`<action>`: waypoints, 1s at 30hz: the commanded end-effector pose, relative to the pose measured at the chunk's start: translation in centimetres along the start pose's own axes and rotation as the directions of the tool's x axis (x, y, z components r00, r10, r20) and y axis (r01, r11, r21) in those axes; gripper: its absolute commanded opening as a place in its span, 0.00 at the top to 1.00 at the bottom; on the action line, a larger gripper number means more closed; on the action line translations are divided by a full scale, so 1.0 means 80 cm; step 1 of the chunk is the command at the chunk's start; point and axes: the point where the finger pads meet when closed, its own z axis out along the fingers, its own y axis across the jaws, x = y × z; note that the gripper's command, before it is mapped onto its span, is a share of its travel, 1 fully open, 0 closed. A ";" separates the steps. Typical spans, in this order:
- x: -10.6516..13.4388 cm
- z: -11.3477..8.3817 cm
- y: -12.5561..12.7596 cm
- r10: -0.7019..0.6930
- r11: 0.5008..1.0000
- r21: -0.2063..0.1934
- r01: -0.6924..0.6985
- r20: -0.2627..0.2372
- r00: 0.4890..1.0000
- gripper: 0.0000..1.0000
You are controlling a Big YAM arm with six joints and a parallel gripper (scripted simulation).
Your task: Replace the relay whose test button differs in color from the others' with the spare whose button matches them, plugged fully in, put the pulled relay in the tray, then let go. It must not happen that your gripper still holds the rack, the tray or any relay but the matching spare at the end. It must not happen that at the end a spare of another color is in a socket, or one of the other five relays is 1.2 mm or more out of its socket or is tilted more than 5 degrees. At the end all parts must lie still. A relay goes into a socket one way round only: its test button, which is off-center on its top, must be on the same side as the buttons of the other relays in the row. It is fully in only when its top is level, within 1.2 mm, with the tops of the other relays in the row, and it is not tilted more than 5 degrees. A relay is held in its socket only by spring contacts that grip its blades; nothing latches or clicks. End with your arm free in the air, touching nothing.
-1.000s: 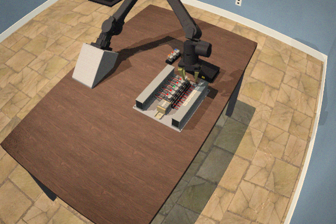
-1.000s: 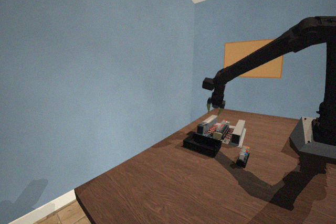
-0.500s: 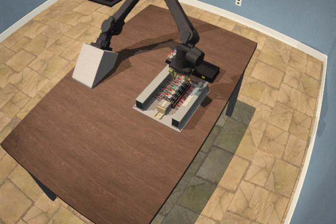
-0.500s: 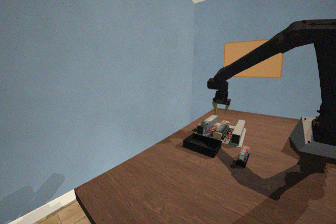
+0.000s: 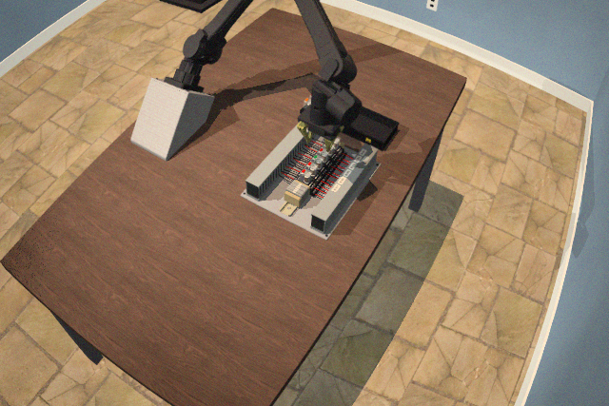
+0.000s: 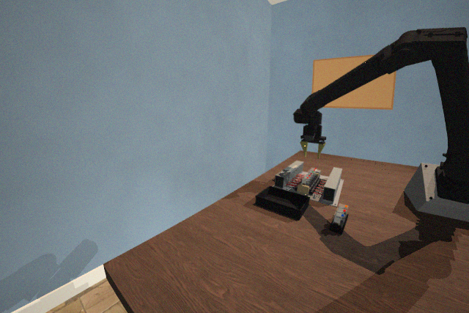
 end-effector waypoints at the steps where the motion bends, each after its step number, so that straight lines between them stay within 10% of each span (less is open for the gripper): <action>1: -0.011 -0.021 -0.021 -0.036 0.999 0.028 0.036 -0.004 0.999 0.41; 30: -0.005 -0.008 -0.007 -0.006 1.000 0.002 0.006 0.005 1.000 0.41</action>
